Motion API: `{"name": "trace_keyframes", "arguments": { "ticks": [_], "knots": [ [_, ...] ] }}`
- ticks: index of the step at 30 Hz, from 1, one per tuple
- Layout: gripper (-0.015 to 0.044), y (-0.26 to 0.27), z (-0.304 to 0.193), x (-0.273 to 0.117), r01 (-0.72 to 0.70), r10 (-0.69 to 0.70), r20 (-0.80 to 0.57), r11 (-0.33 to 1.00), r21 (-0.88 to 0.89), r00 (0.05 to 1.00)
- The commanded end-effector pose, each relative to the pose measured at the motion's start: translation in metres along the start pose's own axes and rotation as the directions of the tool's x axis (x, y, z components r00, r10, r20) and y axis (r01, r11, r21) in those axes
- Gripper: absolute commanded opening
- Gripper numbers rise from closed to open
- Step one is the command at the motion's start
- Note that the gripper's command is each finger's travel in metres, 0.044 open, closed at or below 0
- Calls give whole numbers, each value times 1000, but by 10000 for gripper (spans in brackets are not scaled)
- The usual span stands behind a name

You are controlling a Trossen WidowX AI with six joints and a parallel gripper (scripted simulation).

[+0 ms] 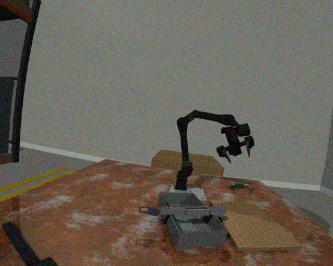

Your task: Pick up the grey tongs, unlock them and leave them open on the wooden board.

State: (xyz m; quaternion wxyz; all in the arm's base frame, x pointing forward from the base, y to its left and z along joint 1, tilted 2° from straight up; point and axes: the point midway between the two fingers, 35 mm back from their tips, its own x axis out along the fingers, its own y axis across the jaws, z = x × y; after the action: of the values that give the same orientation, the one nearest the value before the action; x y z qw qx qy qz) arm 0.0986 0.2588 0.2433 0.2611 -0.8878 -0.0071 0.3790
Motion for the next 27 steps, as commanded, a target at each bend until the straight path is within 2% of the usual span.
{"name": "trace_keyframes", "arguments": {
  "ticks": [1,4,8,14,17,21,27],
  "knots": [
    [440,5,-32,61,-208,242,23,776,595,970],
    [440,11,-45,80,-232,304,40,630,741,952],
    [440,21,-62,106,-225,388,87,326,918,918],
    [440,39,-87,139,-123,476,167,-122,985,864],
    [440,50,-100,154,-32,508,203,-324,945,837],
    [440,66,-117,174,120,538,267,-579,806,800],
    [440,92,-142,199,363,553,364,-803,473,749]
  ]
}}
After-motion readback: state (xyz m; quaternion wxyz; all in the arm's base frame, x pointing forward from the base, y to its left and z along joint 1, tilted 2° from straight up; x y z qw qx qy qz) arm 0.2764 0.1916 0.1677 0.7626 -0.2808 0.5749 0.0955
